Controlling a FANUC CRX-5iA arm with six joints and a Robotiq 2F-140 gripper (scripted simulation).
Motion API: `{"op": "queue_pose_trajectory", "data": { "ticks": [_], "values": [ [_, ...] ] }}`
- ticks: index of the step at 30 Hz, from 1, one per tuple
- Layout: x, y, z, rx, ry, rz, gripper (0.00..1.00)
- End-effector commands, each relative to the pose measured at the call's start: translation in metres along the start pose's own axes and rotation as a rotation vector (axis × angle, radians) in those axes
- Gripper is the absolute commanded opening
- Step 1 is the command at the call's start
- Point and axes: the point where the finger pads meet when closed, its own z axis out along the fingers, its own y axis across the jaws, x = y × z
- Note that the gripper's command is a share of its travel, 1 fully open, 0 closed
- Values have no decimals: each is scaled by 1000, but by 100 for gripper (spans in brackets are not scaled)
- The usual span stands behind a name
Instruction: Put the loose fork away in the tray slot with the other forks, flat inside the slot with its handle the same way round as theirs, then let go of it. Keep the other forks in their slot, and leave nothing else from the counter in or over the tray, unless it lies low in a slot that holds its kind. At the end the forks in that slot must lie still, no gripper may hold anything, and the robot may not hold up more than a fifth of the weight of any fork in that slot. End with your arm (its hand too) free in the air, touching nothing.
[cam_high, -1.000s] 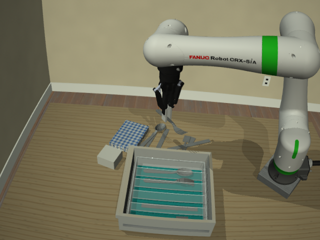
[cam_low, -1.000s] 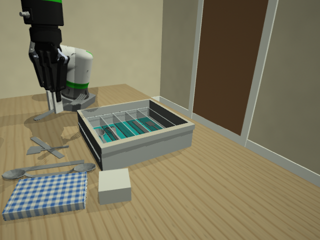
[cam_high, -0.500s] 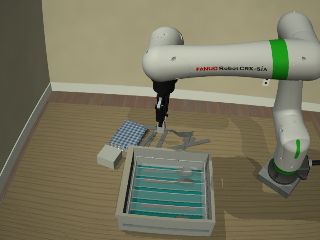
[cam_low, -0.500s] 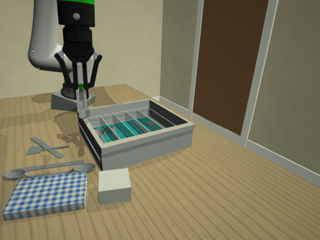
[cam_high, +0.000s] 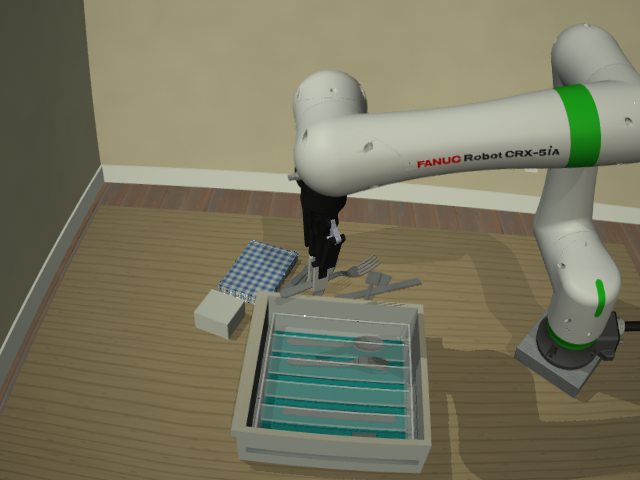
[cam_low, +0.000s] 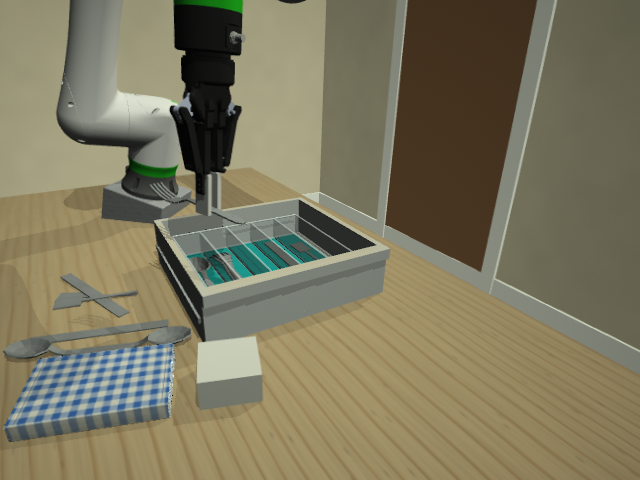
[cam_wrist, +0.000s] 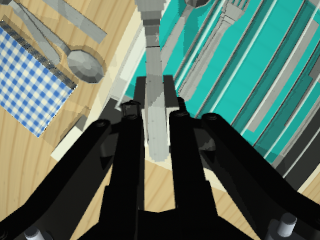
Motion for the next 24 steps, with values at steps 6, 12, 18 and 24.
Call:
{"op": "queue_pose_trajectory", "data": {
  "ticks": [6, 12, 18, 24],
  "values": [
    [-18, 33, -4, 15, -9, -523, 4],
    [-22, 42, -5, 30, -7, -803, 4],
    [-26, 50, -6, 48, -1, -1076, 4],
    [-27, 54, -7, 65, 6, -1356, 4]
  ]
}}
